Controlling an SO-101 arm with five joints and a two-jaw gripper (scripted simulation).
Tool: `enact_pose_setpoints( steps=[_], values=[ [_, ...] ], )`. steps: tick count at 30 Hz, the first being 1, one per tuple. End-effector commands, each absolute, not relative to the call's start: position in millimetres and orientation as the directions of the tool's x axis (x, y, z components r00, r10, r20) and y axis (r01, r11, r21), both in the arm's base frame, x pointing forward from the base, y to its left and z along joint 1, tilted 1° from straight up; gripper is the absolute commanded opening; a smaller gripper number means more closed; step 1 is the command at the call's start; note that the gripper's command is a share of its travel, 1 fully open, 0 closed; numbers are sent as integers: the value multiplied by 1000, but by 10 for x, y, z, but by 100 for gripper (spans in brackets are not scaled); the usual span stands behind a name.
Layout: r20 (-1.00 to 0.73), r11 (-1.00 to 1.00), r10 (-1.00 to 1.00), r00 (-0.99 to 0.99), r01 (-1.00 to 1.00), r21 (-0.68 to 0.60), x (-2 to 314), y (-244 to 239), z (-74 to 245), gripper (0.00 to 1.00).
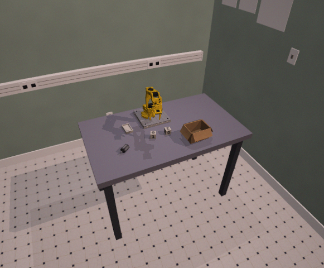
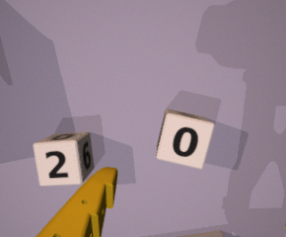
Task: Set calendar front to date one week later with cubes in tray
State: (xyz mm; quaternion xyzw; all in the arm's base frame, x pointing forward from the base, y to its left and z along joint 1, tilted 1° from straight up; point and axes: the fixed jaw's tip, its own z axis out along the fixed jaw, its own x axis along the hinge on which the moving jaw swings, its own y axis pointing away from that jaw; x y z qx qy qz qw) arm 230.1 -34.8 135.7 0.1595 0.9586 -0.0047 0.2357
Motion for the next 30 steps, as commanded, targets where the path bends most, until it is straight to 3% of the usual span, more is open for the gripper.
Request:
enact_pose_setpoints(
  steps=[1, 16, 30],
  values=[
    [-452, 925, 370, -812, 370, 92, 2330, -399, 1358, 35],
    [-425, 915, 394, -815, 393, 95, 2336, -415, 1297, 35],
    [-134, 911, 412, -901, 412, 30, 2270, -401, 656, 35]
  ],
)
